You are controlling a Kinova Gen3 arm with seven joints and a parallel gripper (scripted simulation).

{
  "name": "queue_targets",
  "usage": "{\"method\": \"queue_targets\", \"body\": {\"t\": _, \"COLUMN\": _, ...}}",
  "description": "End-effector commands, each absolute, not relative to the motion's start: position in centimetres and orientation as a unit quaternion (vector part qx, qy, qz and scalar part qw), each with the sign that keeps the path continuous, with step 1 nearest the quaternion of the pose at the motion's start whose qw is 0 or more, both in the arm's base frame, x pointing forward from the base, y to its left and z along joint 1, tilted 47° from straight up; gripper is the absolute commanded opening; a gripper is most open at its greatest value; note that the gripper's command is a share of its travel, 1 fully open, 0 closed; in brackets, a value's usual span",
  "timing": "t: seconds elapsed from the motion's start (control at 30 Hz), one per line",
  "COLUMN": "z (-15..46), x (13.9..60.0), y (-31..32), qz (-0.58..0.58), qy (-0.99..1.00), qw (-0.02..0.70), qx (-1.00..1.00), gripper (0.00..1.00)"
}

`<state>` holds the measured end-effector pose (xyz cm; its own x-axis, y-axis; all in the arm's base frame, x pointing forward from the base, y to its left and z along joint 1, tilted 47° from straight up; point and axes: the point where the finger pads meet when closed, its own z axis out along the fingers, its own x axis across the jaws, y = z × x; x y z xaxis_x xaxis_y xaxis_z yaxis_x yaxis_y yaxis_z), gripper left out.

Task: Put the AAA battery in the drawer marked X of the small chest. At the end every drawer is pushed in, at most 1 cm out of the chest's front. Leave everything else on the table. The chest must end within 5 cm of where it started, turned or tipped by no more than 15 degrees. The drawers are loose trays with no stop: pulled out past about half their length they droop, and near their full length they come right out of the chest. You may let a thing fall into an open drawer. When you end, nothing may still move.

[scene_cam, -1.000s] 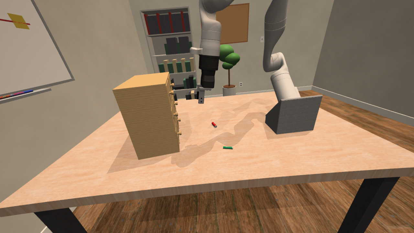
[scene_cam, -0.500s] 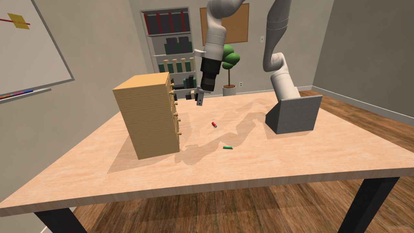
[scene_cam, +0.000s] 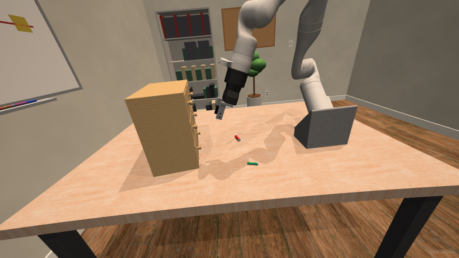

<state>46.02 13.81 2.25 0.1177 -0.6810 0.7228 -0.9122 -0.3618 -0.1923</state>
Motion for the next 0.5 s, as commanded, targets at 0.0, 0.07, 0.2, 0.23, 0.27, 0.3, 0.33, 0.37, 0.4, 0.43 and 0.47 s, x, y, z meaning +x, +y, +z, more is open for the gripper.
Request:
{"method": "queue_targets", "body": {"t": 0.0, "z": 2.06, "x": 45.76, "y": 13.62, "qz": 0.388, "qy": -0.537, "qw": 0.147, "qx": 0.735, "gripper": 1.0}}
{"method": "queue_targets", "body": {"t": 0.07, "z": 1.95, "x": 45.87, "y": 13.51, "qz": 0.393, "qy": -0.533, "qw": 0.14, "qx": 0.736, "gripper": 1.0}}
{"method": "queue_targets", "body": {"t": 0.2, "z": 1.83, "x": 45.98, "y": 13.41, "qz": 0.398, "qy": -0.529, "qw": 0.133, "qx": 0.737, "gripper": 1.0}}
{"method": "queue_targets", "body": {"t": 0.23, "z": 1.77, "x": 46.04, "y": 13.36, "qz": 0.401, "qy": -0.527, "qw": 0.129, "qx": 0.738, "gripper": 1.0}}
{"method": "queue_targets", "body": {"t": 0.27, "z": 1.71, "x": 46.1, "y": 13.3, "qz": 0.404, "qy": -0.525, "qw": 0.125, "qx": 0.739, "gripper": 1.0}}
{"method": "queue_targets", "body": {"t": 0.3, "z": 1.65, "x": 46.15, "y": 13.25, "qz": 0.406, "qy": -0.523, "qw": 0.122, "qx": 0.739, "gripper": 1.0}}
{"method": "queue_targets", "body": {"t": 0.33, "z": 1.61, "x": 46.21, "y": 13.2, "qz": 0.409, "qy": -0.521, "qw": 0.118, "qx": 0.74, "gripper": 1.0}}
{"method": "queue_targets", "body": {"t": 0.37, "z": 1.54, "x": 46.27, "y": 13.14, "qz": 0.411, "qy": -0.519, "qw": 0.115, "qx": 0.74, "gripper": 1.0}}
{"method": "queue_targets", "body": {"t": 0.4, "z": 1.47, "x": 46.33, "y": 13.09, "qz": 0.414, "qy": -0.517, "qw": 0.111, "qx": 0.741, "gripper": 1.0}}
{"method": "queue_targets", "body": {"t": 0.43, "z": 1.41, "x": 46.39, "y": 13.04, "qz": 0.416, "qy": -0.515, "qw": 0.107, "qx": 0.741, "gripper": 1.0}}
{"method": "queue_targets", "body": {"t": 0.47, "z": 1.36, "x": 46.44, "y": 12.98, "qz": 0.419, "qy": -0.513, "qw": 0.104, "qx": 0.742, "gripper": 1.0}}
